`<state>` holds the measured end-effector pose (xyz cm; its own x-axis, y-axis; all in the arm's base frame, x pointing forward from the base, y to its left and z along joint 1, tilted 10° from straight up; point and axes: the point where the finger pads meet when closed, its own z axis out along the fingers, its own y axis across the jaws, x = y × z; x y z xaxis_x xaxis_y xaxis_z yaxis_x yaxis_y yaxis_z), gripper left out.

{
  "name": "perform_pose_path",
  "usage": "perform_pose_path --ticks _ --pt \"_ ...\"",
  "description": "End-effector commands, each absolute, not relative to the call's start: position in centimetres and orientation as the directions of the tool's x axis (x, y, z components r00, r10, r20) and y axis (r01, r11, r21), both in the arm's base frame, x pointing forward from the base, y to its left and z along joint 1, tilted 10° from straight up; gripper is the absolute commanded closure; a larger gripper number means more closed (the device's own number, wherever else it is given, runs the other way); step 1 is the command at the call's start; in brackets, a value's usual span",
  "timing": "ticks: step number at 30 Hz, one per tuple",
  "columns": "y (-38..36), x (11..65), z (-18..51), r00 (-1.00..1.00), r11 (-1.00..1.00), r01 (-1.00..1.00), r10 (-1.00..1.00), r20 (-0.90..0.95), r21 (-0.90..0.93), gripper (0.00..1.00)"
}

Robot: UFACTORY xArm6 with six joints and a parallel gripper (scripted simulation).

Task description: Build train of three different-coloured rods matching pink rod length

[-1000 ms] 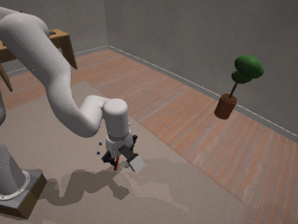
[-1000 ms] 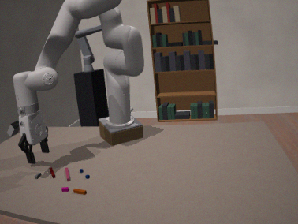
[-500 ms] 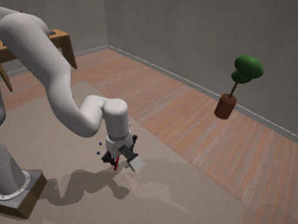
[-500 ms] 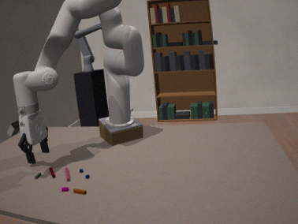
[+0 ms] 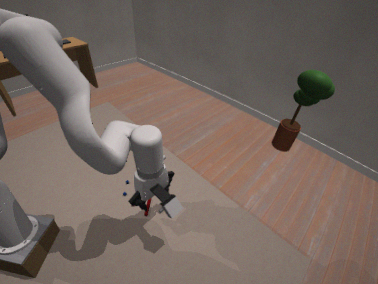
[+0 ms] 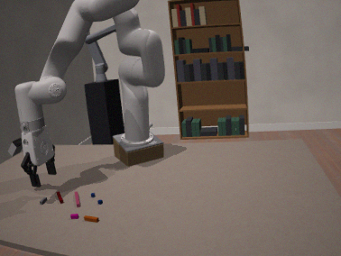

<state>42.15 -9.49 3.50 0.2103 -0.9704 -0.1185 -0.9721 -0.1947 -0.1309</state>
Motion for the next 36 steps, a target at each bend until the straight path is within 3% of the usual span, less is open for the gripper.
perform_pose_path --ticks 1,23,36 --pt "-9.5 42.3 3.6 0.210 -0.195 -0.972 -0.971 -0.117 -0.134 0.00" --pt "-9.4 42.4 3.7 0.214 -0.198 -0.971 -0.970 -0.116 -0.135 0.00" --pt "1.7 46.3 6.3 0.454 -0.439 -0.884 -0.887 -0.078 -0.159 0.00"
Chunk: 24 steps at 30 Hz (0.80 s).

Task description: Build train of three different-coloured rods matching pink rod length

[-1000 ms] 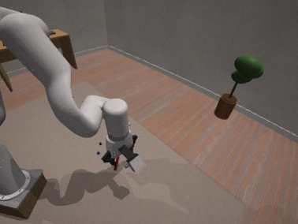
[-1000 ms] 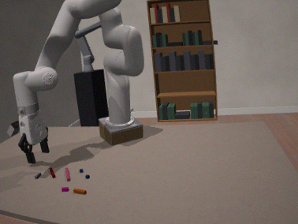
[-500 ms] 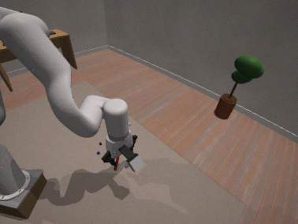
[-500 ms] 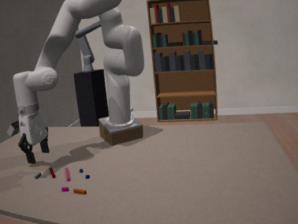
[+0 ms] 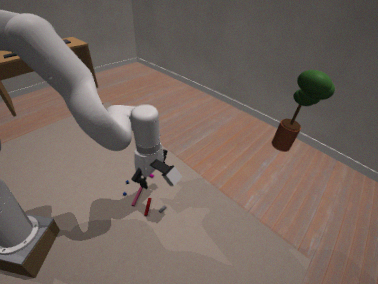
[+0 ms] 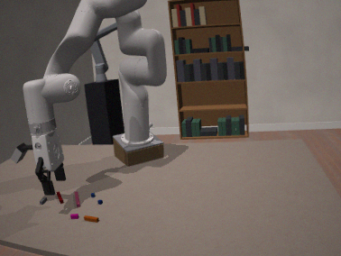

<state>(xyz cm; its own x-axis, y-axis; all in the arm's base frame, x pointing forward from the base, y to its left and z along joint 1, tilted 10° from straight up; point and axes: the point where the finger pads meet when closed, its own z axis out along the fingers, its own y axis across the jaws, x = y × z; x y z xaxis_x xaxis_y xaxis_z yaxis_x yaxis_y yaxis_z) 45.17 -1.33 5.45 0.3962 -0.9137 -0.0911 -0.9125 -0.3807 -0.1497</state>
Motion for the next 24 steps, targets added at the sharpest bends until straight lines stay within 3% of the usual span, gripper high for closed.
perform_pose_path --ticks 1,5,6,24 --pt "2.6 46.5 6.5 0.471 -0.456 -0.875 -0.879 -0.075 -0.160 0.00" --pt "5.2 46.9 7.1 0.520 -0.504 -0.848 -0.852 -0.066 -0.165 0.00" --pt "5.2 46.9 7.1 0.520 -0.504 -0.848 -0.852 -0.066 -0.165 0.76" --pt "5.2 46.9 7.1 0.520 -0.504 -0.848 -0.852 -0.066 -0.165 0.76"
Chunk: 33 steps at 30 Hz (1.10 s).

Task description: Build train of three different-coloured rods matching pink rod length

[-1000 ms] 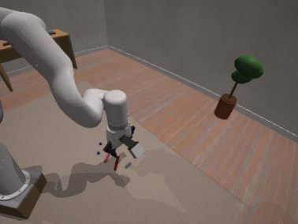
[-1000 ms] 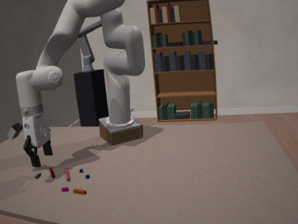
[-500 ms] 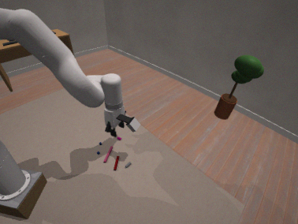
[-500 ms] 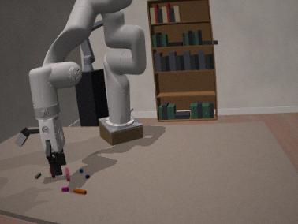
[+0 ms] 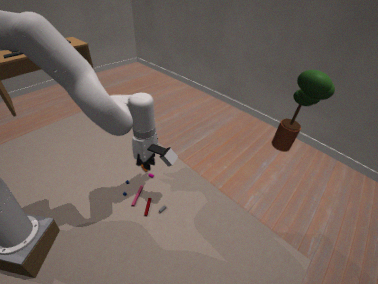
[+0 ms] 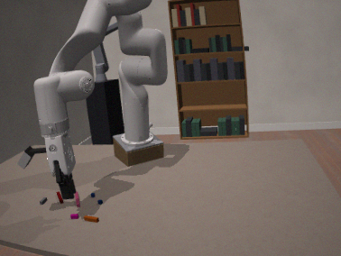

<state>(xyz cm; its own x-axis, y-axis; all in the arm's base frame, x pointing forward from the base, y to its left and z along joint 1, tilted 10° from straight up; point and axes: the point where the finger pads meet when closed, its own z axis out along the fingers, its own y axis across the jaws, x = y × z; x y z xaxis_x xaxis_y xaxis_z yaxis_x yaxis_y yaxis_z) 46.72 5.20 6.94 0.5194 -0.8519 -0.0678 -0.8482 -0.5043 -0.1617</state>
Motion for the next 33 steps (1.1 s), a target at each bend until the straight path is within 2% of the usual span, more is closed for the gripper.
perform_pose_path --ticks 1,33 --pt "5.21 46.86 7.10 0.520 -0.504 -0.848 -0.852 -0.066 -0.165 0.76" --pt "5.31 46.93 6.45 0.520 -0.504 -0.848 -0.852 -0.066 -0.165 0.76"
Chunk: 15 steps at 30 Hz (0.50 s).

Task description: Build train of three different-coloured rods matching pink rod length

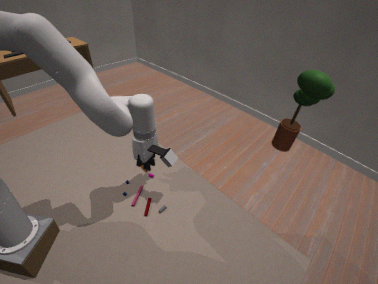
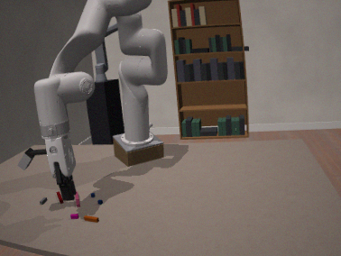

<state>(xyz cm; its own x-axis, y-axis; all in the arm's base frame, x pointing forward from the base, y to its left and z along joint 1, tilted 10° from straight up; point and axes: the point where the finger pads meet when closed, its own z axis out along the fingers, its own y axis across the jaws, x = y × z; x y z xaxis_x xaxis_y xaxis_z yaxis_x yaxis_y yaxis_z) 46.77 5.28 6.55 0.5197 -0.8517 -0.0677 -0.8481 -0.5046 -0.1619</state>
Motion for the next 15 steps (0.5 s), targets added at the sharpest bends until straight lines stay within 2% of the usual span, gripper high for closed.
perform_pose_path --ticks 1,15 --pt "5.3 46.9 6.3 0.520 -0.504 -0.848 -0.852 -0.066 -0.165 0.76" --pt "5.6 47.1 4.6 0.520 -0.504 -0.848 -0.852 -0.066 -0.165 0.76"
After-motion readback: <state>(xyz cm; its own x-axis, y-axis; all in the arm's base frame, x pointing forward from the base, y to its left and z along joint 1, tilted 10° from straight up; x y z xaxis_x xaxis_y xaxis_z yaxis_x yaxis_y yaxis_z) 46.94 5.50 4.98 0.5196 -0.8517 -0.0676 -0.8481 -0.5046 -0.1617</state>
